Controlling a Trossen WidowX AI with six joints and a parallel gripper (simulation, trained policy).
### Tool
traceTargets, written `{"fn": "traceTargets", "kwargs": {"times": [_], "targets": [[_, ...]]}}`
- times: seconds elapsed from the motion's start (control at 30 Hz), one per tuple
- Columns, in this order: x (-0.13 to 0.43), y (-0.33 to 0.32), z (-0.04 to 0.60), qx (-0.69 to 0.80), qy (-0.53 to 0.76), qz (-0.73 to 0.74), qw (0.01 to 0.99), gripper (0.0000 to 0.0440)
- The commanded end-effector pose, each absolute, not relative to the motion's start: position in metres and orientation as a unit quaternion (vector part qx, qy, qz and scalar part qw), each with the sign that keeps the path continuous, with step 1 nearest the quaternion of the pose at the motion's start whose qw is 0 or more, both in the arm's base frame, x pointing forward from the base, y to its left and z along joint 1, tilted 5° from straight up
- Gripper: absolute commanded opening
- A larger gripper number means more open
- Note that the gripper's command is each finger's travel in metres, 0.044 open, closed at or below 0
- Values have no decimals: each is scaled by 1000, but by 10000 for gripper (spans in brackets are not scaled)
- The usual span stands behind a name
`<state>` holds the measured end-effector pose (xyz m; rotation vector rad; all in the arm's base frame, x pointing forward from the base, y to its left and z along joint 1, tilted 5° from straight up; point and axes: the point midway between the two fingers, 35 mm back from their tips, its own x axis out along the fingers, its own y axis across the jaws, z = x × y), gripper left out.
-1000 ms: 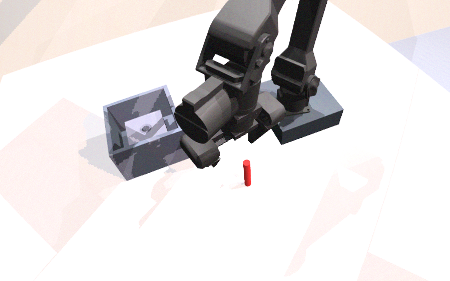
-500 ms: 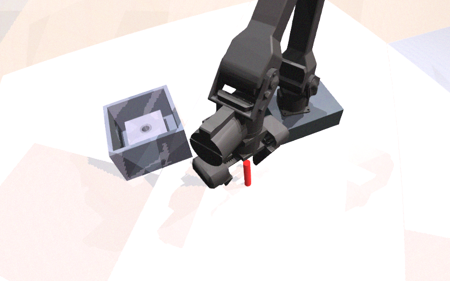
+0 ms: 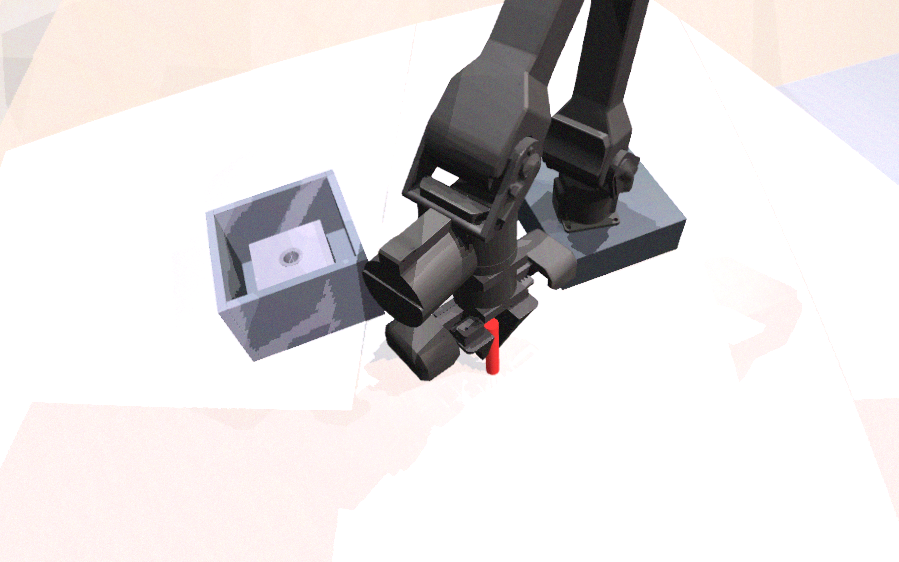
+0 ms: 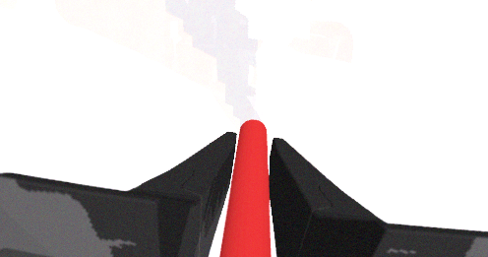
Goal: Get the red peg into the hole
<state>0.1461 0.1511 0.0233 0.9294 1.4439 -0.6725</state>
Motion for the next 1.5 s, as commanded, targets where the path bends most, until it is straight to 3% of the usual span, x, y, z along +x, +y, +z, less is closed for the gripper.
{"fn": "traceTargets", "kwargs": {"times": [0.0,0.7,1.47], "targets": [[154,153,33,401,619,-277,616,1],[219,129,122,379,555,-235,702,0],[291,55,137,399,497,-294,712,0]]}}
